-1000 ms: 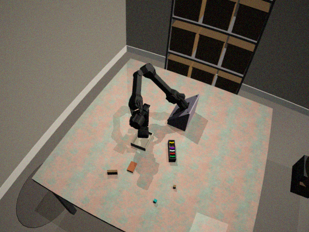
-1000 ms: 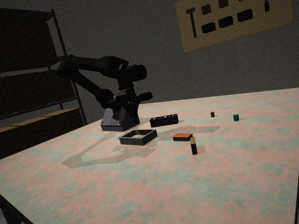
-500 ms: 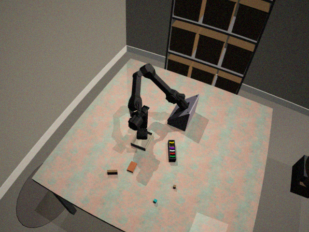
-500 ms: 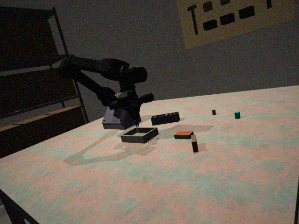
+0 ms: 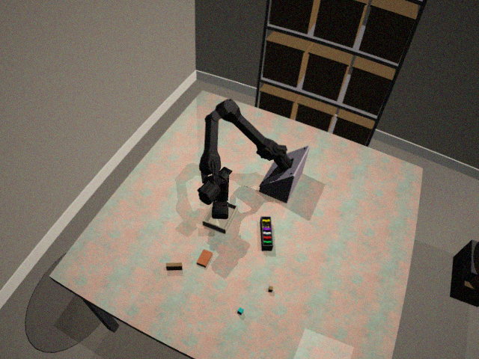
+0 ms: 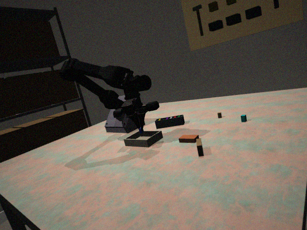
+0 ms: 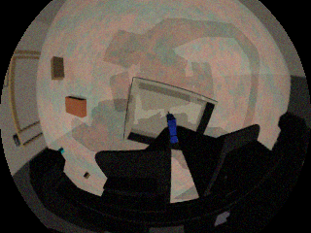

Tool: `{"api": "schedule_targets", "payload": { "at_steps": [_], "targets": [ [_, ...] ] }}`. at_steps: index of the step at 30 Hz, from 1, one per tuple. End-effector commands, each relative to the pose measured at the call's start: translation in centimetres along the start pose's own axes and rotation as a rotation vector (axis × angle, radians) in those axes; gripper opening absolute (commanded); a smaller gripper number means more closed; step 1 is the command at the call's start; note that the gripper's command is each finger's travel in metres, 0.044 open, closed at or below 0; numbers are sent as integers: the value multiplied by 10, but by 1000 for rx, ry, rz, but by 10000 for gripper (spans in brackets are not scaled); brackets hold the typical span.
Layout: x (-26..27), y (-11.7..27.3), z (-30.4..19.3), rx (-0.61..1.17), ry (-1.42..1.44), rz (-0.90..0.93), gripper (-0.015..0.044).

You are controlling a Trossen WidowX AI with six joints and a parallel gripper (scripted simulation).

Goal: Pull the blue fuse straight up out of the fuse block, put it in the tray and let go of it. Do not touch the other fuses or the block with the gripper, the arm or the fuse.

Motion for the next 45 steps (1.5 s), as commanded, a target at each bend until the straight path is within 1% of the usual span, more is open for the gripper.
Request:
{"api": "schedule_targets", "payload": {
  "at_steps": [1,12,13,16,18,45],
  "targets": [
    [0,0,0,0,0,0,26],
    [0,0,0,0,0,0,315],
    [0,2,0,0,1,0,330],
    [0,29,-2,2,8,-3,330],
    [0,37,-2,1,10,-5,330],
    [-1,35,-4,8,18,-6,330]
  ]
}}
Point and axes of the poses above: the point midway between the two fingers, 35 mm back from their tips, its own y axis back along the fingers, its own x axis across the jaws, z = x × y, the point moved 10 cm from there along y, back along the fingers, and after that the axes turned 1 degree about y, right-handed, at the moved point
